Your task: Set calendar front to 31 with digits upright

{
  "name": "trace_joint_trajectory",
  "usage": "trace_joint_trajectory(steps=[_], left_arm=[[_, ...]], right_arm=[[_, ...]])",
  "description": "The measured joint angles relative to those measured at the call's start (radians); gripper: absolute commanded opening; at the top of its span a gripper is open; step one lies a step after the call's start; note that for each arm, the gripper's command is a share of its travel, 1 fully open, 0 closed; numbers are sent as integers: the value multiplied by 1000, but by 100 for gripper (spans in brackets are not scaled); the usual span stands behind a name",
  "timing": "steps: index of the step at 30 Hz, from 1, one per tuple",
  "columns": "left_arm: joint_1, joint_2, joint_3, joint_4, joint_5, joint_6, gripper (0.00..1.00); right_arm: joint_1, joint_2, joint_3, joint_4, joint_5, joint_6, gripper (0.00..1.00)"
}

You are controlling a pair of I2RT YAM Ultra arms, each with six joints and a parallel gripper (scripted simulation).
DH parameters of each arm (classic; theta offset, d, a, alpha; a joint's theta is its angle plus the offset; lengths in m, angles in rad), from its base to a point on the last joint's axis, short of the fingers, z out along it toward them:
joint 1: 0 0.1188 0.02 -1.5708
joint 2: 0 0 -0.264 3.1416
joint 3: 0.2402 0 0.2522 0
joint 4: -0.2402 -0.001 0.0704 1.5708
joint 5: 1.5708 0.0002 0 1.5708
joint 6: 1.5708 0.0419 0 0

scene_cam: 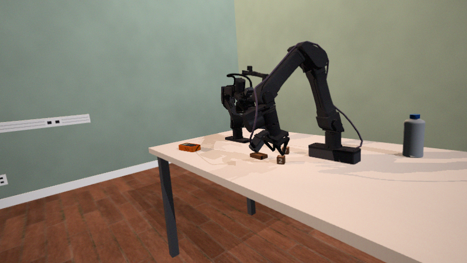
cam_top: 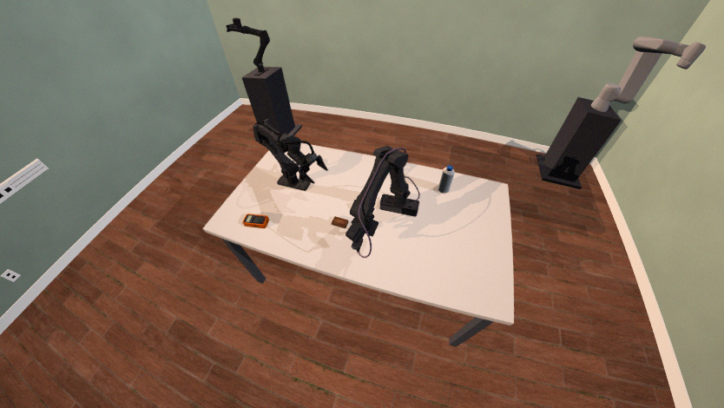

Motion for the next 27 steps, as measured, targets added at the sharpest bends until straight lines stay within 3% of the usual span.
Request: trace_joint_trajectory(steps=[19,27], left_arm=[[-190,-232,-204,230,-174,481,55],[-254,-322,-332,294,-213,592,55]], right_arm=[[0,0,0,0,0,0,100],[0,0,0,0,0,0,100]])
